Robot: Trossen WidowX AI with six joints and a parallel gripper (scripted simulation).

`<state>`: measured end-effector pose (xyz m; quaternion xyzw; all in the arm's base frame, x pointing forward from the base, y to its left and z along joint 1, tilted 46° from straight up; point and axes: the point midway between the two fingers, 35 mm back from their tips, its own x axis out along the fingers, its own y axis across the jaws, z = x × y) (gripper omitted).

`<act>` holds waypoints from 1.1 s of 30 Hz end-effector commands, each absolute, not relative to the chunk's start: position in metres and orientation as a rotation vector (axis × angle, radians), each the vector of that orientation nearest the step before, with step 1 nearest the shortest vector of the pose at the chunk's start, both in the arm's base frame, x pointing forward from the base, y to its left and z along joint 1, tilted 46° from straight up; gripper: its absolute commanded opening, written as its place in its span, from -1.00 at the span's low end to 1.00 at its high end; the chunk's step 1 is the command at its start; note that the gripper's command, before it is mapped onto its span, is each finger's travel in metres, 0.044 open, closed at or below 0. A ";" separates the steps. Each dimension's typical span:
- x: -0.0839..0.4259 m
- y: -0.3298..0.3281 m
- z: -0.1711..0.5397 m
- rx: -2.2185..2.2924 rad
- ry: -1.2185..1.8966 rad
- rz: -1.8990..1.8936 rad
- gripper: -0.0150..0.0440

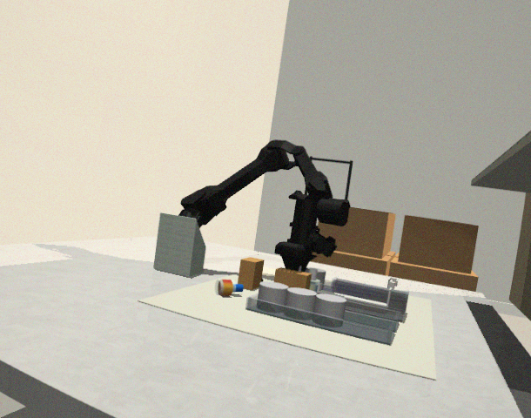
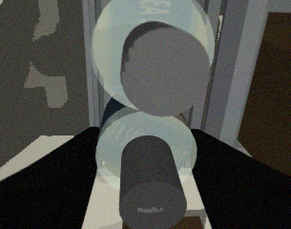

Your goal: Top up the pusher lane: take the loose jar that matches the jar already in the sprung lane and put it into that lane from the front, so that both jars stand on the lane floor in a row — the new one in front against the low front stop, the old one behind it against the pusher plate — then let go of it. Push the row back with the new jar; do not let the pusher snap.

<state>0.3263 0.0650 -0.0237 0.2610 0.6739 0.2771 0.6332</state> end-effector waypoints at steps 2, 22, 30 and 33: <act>0.327 0.067 -0.023 0.598 1.529 0.645 -0.49; 0.323 0.065 -0.024 0.598 1.529 0.645 -0.49; 0.324 0.065 -0.024 0.598 1.529 0.645 0.04; 0.324 0.065 -0.024 0.598 1.529 0.645 0.31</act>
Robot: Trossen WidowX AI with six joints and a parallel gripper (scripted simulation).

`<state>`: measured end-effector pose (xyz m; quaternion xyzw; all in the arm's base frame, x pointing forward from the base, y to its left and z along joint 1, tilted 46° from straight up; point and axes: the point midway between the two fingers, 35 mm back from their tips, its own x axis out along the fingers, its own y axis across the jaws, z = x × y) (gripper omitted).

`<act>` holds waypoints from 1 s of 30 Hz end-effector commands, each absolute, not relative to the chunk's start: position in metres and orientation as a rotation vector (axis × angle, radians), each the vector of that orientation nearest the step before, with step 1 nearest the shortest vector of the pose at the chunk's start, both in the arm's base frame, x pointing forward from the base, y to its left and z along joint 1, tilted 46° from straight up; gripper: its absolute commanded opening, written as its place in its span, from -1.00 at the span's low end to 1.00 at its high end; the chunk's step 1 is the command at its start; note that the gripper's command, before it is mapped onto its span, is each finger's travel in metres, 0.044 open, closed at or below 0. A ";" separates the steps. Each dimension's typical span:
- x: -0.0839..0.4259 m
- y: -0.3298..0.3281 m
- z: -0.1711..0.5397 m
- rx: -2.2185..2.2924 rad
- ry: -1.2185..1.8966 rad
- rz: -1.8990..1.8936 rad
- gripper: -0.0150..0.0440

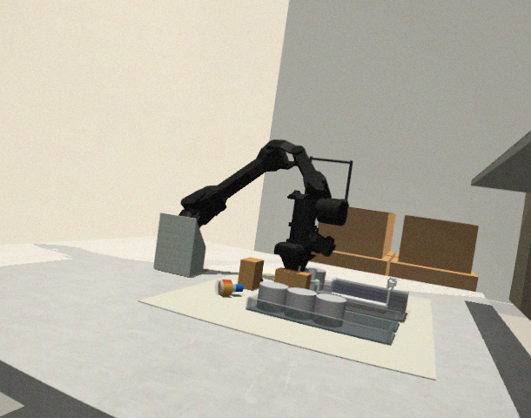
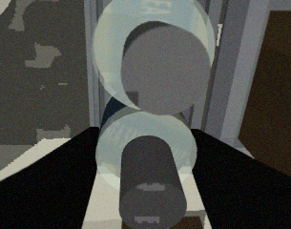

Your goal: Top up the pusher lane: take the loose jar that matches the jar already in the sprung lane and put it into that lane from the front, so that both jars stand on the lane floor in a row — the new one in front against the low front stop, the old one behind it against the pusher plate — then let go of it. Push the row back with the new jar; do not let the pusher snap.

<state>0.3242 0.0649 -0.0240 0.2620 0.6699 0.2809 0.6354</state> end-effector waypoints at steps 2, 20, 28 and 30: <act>0.324 0.065 -0.024 0.598 1.529 0.645 0.49; 0.318 0.049 -0.010 0.597 1.529 0.644 0.52; 0.291 0.047 -0.008 0.597 1.531 0.644 0.52; 0.284 0.046 -0.008 0.598 1.531 0.643 0.52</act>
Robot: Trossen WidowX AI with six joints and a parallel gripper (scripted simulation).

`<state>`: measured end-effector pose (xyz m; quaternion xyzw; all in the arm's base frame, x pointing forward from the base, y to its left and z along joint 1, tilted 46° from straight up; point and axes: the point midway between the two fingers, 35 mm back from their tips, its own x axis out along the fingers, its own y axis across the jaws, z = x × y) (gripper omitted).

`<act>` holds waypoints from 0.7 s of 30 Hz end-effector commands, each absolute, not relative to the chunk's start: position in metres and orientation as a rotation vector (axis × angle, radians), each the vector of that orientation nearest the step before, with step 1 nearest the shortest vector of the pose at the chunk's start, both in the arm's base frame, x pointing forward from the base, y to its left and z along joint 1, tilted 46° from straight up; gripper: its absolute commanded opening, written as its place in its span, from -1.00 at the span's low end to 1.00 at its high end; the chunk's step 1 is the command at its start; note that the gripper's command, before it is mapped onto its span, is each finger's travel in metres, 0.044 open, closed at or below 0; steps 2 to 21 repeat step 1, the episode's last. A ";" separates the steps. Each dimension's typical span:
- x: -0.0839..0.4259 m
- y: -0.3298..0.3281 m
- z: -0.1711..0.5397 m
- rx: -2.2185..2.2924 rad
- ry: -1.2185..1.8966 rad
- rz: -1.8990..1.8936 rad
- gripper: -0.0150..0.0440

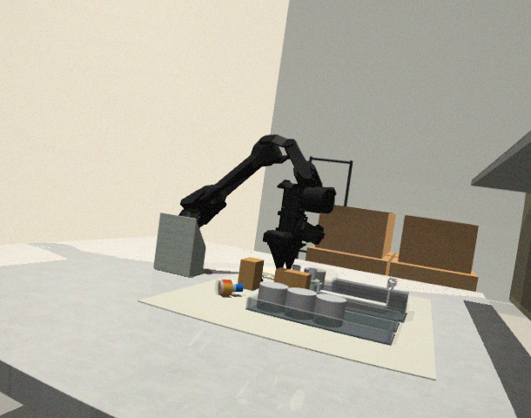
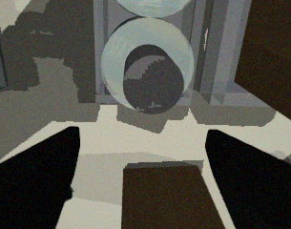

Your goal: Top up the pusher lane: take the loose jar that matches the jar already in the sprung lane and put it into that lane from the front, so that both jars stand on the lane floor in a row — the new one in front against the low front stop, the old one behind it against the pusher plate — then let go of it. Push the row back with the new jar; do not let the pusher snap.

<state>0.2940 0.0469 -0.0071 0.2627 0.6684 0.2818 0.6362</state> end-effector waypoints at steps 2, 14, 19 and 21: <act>0.280 0.046 -0.008 0.598 1.531 0.643 0.52; 0.280 0.046 -0.008 0.598 1.531 0.643 0.52; 0.280 0.046 -0.008 0.598 1.531 0.643 0.52; 0.280 0.046 -0.008 0.598 1.531 0.643 0.52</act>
